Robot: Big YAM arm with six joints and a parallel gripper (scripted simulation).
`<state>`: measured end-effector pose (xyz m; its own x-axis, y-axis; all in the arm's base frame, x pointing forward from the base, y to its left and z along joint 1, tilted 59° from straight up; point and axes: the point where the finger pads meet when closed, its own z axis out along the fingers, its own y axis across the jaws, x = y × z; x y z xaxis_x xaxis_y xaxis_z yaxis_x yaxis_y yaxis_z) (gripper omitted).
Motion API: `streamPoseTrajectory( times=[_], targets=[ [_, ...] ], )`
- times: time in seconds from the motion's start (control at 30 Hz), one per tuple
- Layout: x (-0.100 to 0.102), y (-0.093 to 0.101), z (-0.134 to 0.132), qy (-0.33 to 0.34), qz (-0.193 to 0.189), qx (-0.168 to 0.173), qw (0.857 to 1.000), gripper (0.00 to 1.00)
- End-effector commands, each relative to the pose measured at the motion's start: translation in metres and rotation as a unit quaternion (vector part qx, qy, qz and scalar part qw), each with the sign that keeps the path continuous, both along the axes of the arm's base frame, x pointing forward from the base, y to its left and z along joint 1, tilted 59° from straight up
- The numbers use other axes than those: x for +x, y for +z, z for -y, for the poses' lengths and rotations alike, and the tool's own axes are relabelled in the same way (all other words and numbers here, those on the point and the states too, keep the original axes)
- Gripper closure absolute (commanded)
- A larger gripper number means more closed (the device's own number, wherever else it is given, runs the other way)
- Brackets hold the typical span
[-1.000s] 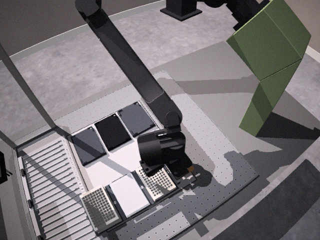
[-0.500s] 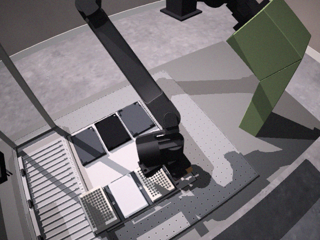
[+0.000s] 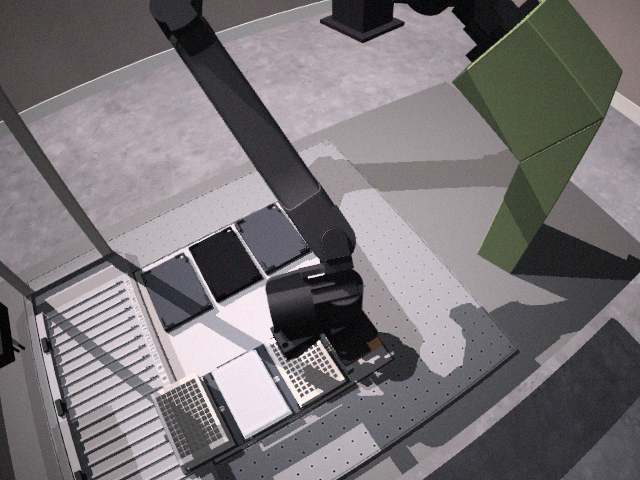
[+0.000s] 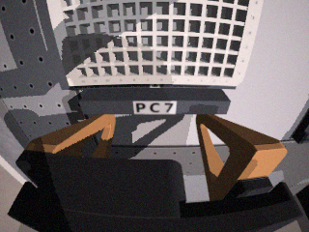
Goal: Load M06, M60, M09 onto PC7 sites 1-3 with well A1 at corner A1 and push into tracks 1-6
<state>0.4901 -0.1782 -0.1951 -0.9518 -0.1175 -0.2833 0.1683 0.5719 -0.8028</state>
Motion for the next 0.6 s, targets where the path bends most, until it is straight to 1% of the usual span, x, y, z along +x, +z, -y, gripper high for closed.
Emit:
streamPoseTrajectory(
  times=[0.0, 0.23, 0.27, 0.33, 0.57],
  targets=[
    [0.035, 0.022, -0.021, 0.018, 0.039, 0.001, 0.999, 0.2],
    [0.04, 0.023, -0.023, 0.018, 0.038, 0.001, 0.999, 0.2],
    [0.043, 0.025, -0.023, 0.02, 0.043, 0.0, 0.999, 0.2],
    [0.042, 0.024, -0.024, 0.019, 0.034, 0.001, 0.999, 0.2],
    [0.05, 0.026, -0.026, 0.021, 0.034, 0.0, 0.999, 0.2]
  ],
)
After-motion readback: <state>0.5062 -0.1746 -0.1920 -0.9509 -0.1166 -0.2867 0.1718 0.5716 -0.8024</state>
